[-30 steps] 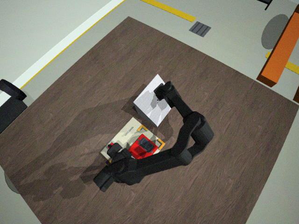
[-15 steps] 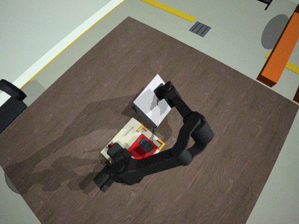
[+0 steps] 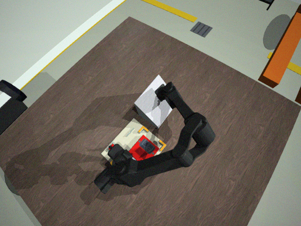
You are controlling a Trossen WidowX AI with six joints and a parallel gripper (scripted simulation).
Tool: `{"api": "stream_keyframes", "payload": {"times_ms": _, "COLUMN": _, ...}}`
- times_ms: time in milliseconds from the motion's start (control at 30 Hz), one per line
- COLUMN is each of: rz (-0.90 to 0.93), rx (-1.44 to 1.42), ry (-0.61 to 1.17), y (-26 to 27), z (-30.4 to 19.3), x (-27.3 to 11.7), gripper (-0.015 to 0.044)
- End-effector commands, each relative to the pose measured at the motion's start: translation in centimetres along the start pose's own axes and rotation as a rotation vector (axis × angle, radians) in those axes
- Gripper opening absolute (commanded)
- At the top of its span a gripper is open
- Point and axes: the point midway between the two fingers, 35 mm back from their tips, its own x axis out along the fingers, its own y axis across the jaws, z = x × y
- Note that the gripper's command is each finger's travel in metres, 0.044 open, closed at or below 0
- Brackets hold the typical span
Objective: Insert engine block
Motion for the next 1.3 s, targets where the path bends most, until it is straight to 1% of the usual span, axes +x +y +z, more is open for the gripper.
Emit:
{"api": "stream_keyframes", "payload": {"times_ms": 0, "rz": 0.008, "rx": 0.001, "ry": -0.002, "y": 0.08, "z": -0.04, "x": -1.31, "gripper": 0.0440}}
{"api": "stream_keyframes", "payload": {"times_ms": 333, "rz": 0.008, "rx": 0.002, "ry": -0.002, "y": 0.09, "z": -0.06, "x": -1.50, "gripper": 0.0440}}
{"api": "stream_keyframes", "payload": {"times_ms": 900, "rz": 0.008, "rx": 0.002, "ry": -0.002, "y": 0.09, "z": -0.06, "x": -1.50, "gripper": 0.0000}}
{"api": "stream_keyframes", "payload": {"times_ms": 1267, "rz": 0.008, "rx": 0.002, "ry": -0.002, "y": 0.09, "z": -0.06, "x": -1.50, "gripper": 0.0000}}
